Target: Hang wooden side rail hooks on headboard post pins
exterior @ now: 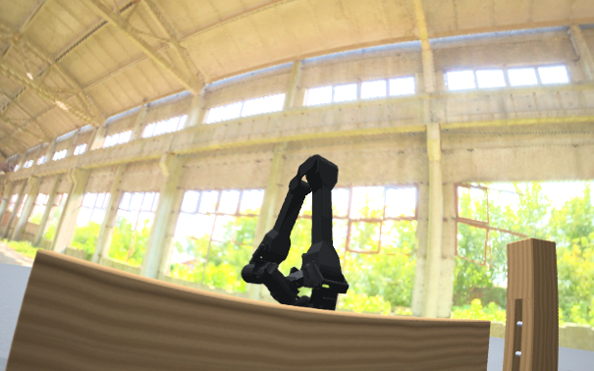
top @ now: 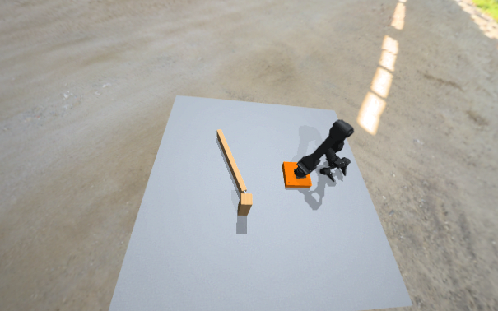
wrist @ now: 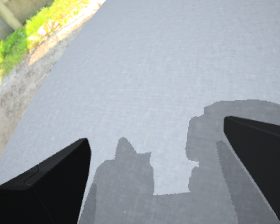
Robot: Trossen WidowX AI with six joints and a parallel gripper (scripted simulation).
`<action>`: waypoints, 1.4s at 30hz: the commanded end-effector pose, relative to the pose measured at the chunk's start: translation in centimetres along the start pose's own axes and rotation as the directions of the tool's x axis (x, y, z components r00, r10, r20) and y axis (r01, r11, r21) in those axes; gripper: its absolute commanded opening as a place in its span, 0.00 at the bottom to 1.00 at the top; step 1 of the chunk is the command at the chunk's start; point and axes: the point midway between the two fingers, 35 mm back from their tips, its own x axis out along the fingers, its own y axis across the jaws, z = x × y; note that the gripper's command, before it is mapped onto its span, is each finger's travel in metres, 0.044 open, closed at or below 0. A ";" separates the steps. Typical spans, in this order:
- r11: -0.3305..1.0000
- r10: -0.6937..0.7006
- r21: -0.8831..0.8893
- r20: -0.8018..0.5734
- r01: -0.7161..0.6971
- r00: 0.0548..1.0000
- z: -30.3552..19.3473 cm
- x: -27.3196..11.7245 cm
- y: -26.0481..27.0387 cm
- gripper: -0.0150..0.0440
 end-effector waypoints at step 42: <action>0.949 0.217 -0.191 -0.188 -0.253 0.958 11.8 -16.5 7.1 1.00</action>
